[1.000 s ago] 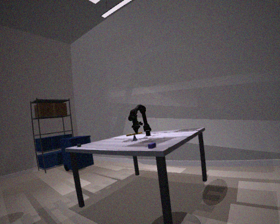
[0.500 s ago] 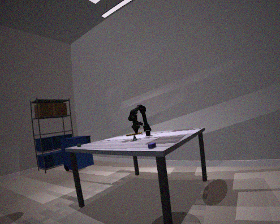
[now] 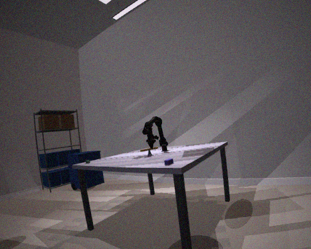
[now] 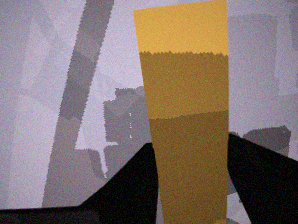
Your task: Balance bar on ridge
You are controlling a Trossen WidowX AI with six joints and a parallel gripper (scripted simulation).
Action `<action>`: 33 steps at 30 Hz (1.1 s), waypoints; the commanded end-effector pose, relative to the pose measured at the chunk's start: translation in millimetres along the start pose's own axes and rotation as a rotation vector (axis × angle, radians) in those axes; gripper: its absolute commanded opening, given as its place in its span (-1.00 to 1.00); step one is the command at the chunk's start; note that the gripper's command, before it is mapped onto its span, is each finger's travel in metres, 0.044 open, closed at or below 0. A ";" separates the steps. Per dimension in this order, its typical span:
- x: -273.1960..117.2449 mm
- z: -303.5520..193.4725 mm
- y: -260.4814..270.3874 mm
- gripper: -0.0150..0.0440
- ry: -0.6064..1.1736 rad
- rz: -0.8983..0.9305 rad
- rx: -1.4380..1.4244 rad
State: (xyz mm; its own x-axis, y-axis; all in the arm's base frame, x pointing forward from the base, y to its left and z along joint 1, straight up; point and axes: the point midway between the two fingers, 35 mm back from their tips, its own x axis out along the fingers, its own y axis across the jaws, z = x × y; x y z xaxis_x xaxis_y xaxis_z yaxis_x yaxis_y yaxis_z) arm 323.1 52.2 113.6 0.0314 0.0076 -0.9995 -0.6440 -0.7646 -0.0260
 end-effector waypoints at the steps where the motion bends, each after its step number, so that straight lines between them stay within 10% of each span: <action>1: 0.3 -0.7 -0.1 -0.49 0.004 -0.001 -0.004; 33: 3.0 -0.2 0.3 -0.49 0.004 -0.001 -0.004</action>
State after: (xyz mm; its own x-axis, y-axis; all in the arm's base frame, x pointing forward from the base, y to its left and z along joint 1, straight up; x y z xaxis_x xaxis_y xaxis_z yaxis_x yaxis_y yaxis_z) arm 323.0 52.0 111.1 0.0326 0.0063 -0.9995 -0.6437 -0.7648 -0.0258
